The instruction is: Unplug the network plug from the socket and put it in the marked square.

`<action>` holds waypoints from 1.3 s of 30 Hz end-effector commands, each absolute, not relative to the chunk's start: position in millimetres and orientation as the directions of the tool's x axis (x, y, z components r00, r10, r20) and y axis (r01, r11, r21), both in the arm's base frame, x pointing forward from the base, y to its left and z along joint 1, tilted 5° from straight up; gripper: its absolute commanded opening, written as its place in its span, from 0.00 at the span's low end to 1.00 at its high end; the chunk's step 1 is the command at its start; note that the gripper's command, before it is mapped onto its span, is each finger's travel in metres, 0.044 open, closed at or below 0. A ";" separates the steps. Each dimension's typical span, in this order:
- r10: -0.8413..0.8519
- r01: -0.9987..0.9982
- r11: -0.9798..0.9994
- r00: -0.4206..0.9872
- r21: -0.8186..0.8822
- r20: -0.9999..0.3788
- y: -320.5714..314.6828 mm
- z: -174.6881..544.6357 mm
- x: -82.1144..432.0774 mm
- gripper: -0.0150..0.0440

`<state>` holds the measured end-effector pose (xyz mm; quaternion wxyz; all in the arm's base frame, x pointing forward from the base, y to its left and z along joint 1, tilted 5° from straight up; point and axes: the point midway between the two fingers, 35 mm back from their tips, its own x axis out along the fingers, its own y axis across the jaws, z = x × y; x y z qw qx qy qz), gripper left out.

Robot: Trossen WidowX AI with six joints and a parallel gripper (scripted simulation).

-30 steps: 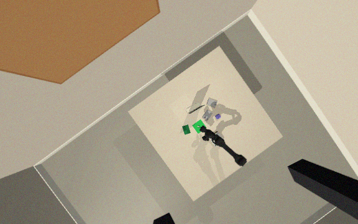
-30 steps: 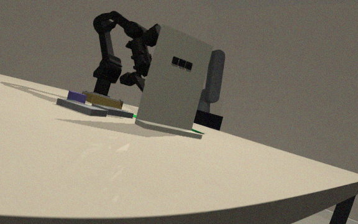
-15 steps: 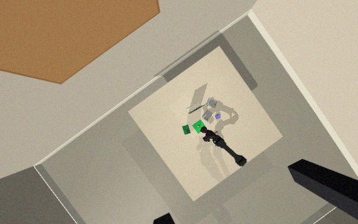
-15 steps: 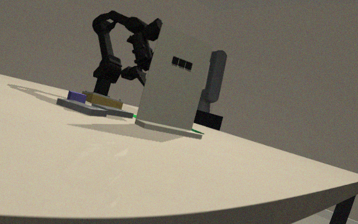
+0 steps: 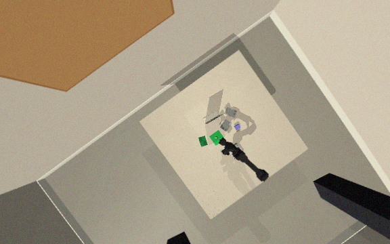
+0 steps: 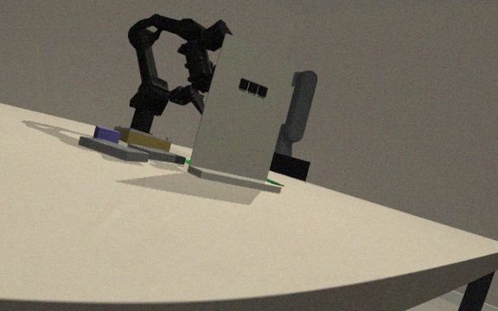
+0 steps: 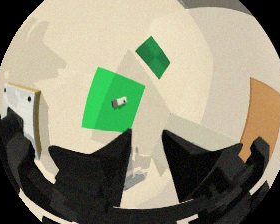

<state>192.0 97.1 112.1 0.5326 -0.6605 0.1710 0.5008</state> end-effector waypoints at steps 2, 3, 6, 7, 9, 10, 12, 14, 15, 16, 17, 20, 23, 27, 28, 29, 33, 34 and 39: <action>0.311 -0.754 -0.374 0.445 -0.539 -0.840 97.9 127.9 195.6 0.52; 0.312 -0.754 -0.375 0.445 -0.539 -0.839 97.9 130.8 196.0 0.52; 0.312 -0.754 -0.374 0.446 -0.540 -0.839 97.7 139.6 197.2 0.52; 0.312 -0.754 -0.374 0.446 -0.540 -0.839 97.7 142.5 197.6 0.52; 0.312 -0.754 -0.373 0.447 -0.541 -0.838 97.5 148.4 198.2 0.52; 0.312 -0.754 -0.373 0.447 -0.541 -0.838 97.4 151.3 198.5 0.52; 0.312 -0.754 -0.373 0.448 -0.541 -0.838 97.2 157.2 199.0 0.52; 0.312 -0.754 -0.372 0.448 -0.542 -0.838 96.9 162.9 199.4 0.52; 0.313 -0.753 -0.373 0.448 -0.542 -0.838 96.8 165.8 199.5 0.52; 0.313 -0.753 -0.373 0.448 -0.542 -0.838 96.7 168.7 199.7 0.52; 0.313 -0.753 -0.373 0.448 -0.542 -0.837 96.6 171.5 199.8 0.52; 0.313 -0.752 -0.374 0.448 -0.543 -0.837 96.1 180.0 199.9 0.52; 0.314 -0.752 -0.374 0.448 -0.543 -0.837 95.6 188.5 199.9 0.52; 0.314 -0.751 -0.375 0.449 -0.544 -0.837 94.8 199.7 199.5 0.52; 0.315 -0.751 -0.375 0.449 -0.544 -0.837 94.6 202.4 199.4 0.52; 0.315 -0.750 -0.376 0.449 -0.544 -0.836 94.3 205.2 199.2 0.52; 0.315 -0.750 -0.376 0.449 -0.544 -0.836 93.4 215.6 198.3 0.52; 0.315 -0.750 -0.376 0.449 -0.544 -0.836 93.3 217.0 198.2 0.52; 0.316 -0.750 -0.377 0.449 -0.544 -0.836 93.2 217.4 198.2 0.65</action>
